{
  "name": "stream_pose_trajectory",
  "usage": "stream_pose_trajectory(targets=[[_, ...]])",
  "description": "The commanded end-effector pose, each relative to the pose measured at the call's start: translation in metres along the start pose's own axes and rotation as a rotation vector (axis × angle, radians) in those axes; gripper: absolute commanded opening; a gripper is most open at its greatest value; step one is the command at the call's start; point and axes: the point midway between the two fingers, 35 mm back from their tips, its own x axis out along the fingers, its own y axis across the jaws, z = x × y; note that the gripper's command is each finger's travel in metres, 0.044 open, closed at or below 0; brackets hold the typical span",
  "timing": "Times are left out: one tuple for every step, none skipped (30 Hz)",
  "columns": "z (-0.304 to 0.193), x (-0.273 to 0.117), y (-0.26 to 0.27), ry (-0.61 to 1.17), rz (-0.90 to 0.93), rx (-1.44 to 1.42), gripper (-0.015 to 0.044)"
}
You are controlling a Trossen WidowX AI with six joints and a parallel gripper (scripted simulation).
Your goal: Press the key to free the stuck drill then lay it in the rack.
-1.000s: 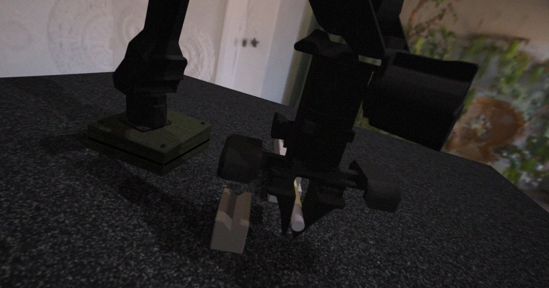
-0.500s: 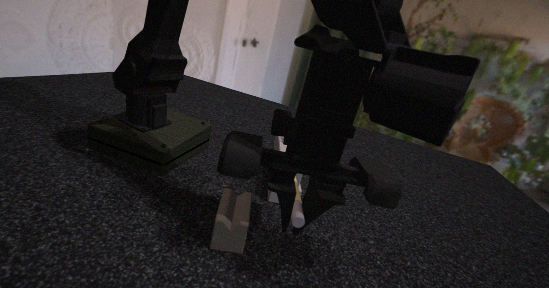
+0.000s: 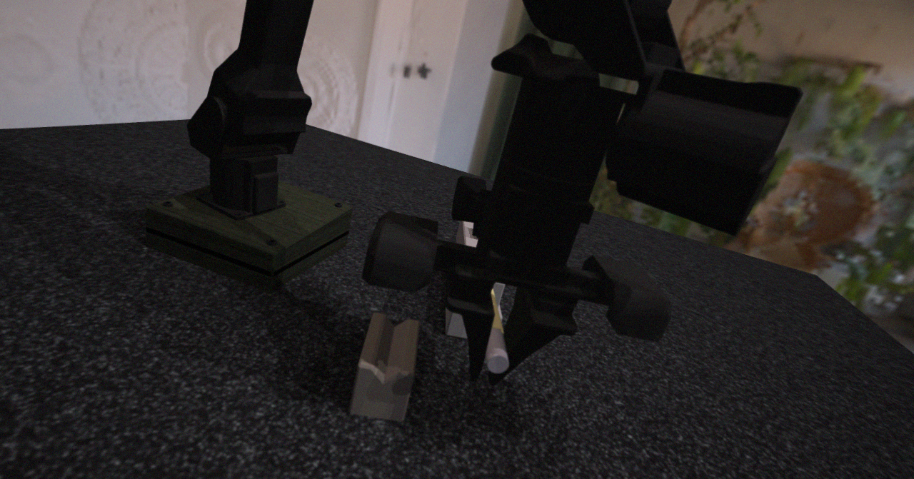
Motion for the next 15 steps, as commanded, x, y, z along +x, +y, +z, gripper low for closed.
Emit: stream_pose_trajectory(targets=[[-0.0004, -0.0031, -0.0013, 0.001, -0.005, 0.001, 0.0], [-0.0004, -0.0033, -0.0013, 0.001, -0.005, 0.001, 0.0], [-0.0004, -0.0036, -0.0013, 0.001, -0.005, 0.002, 0.0], [-0.0004, -0.0038, -0.0013, 0.001, -0.005, 0.002, 0.0], [-0.0004, -0.004, -0.0013, 0.001, -0.005, 0.002, 0.0], [-0.0003, -0.0043, -0.0014, 0.001, -0.005, 0.002, 0.0], [-0.0003, -0.0045, -0.0014, 0.001, -0.005, 0.002, 0.0], [-0.0003, -0.0047, -0.0014, 0.001, -0.005, 0.002, 0.0], [-0.0003, -0.005, -0.0014, 0.001, -0.005, 0.002, 0.0], [-0.0003, -0.0052, -0.0015, 0.001, -0.005, 0.002, 0.0], [-0.0003, -0.0054, -0.0015, 0.001, -0.005, 0.002, 0.0], [-0.0003, -0.0057, -0.0015, 0.001, -0.006, 0.002, 0.0], [-0.0002, -0.0059, -0.0016, 0.001, -0.006, 0.002, 0.0], [-0.0002, -0.0061, -0.0016, 0.001, -0.006, 0.002, 0.0], [-0.0002, -0.0063, -0.0016, 0.001, -0.006, 0.002, 0.0]])
